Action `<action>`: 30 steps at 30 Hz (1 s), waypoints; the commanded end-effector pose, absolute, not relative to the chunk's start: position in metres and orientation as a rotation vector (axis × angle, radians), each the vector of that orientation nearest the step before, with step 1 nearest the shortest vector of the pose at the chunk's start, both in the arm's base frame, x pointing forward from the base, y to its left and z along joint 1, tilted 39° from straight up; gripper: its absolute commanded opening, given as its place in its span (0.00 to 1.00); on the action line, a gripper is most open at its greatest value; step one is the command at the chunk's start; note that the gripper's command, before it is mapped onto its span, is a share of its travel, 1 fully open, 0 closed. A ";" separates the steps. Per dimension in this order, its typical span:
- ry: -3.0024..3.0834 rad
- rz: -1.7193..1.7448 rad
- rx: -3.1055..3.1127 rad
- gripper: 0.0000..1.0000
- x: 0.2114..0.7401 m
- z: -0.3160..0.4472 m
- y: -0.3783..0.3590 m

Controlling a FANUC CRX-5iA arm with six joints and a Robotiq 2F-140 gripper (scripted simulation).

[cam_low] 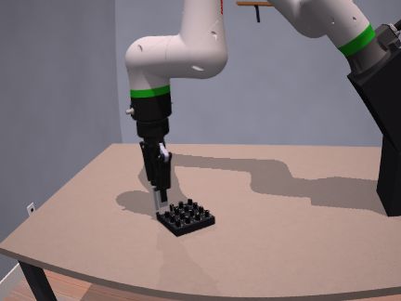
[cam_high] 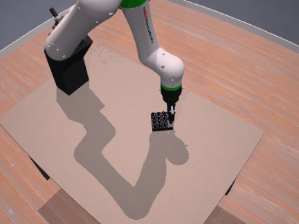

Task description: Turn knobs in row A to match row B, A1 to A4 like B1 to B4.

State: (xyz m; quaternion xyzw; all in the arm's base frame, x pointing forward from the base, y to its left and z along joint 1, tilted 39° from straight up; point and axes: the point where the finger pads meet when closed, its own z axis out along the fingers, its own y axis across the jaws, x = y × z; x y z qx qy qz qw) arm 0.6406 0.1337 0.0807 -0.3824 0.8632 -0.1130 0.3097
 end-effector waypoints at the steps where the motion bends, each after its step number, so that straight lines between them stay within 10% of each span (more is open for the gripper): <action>1: 2.280 -0.299 -1.010 0.12 0.641 0.081 0.134; 30: 2.280 -0.299 -1.010 0.05 0.641 0.081 0.134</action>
